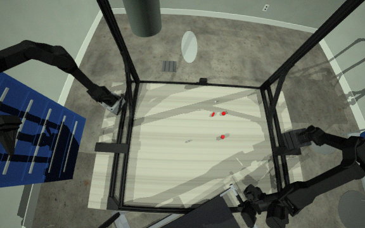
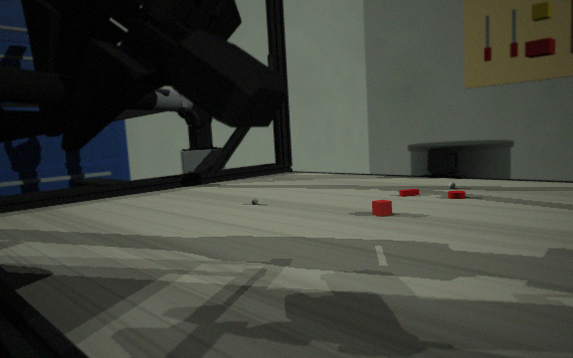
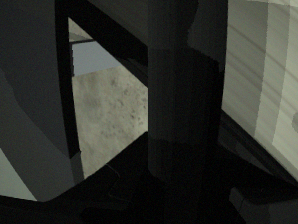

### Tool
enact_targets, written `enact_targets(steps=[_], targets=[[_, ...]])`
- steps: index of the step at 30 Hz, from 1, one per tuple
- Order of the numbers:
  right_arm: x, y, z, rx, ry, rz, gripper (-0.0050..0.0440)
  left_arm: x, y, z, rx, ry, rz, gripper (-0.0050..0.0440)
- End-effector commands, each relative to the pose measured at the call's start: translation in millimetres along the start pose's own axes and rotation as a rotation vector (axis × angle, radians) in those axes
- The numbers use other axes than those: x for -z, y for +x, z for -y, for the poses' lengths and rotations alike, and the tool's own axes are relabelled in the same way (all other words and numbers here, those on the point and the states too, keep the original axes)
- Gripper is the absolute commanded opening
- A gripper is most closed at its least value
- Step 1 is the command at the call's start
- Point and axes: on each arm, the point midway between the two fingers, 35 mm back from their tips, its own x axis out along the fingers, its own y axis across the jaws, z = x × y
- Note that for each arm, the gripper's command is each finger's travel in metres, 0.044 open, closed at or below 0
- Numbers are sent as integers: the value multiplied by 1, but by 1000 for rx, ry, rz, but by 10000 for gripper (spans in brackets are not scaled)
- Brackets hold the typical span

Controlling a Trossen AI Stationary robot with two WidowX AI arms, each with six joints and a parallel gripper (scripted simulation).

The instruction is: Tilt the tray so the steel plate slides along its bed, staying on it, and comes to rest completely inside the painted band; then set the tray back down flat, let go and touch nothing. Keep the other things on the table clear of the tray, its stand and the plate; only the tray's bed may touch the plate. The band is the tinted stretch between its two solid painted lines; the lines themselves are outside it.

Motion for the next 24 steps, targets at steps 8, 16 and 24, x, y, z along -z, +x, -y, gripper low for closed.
enact_targets(steps=[8,16,24], targets=[[0,0,0,0,-3,0,440,1,-4,-4,-10,0,-1,0],[0,0,0,0,-3,0,440,1,-7,-7,-15,0,-1,0],[0,0,0,0,-3,0,440,1,-12,-12,-22,0,-1,0]])
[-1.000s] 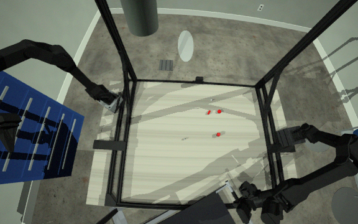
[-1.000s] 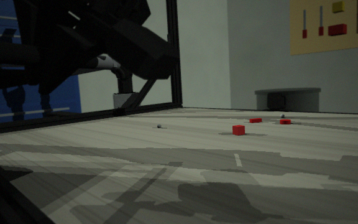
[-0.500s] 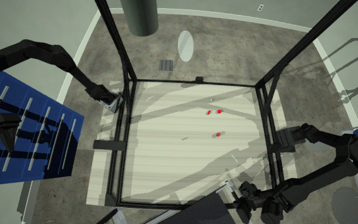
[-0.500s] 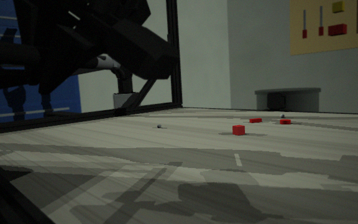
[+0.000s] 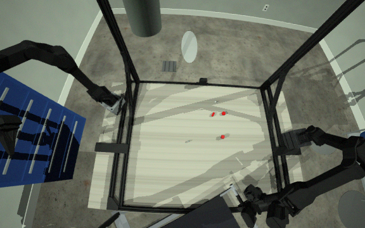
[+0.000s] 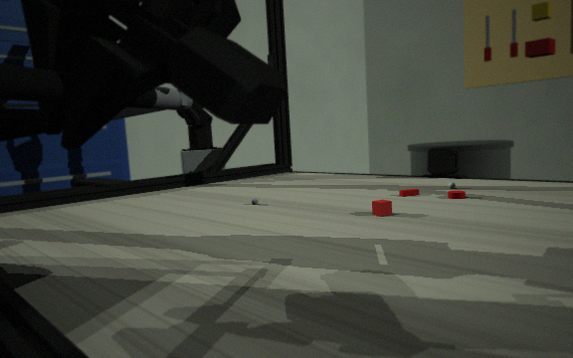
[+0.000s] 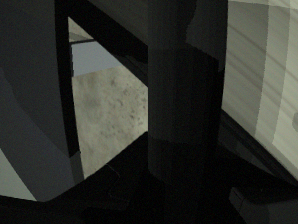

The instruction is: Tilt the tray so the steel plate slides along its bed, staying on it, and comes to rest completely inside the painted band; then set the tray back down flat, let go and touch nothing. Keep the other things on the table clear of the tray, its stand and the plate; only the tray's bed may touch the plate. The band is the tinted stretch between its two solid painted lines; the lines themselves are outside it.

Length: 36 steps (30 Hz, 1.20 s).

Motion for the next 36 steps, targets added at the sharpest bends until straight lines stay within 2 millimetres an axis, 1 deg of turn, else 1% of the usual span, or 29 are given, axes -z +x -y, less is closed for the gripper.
enact_targets(steps=[1,15,36], targets=[[0,0,0,1,-3,0,440,1,-11,-11,-26,0,-1,0],[0,0,0,1,-3,0,440,1,-11,-11,-26,0,-1,0],[0,0,0,1,-3,0,440,1,-21,-21,-37,0,-1,0]])
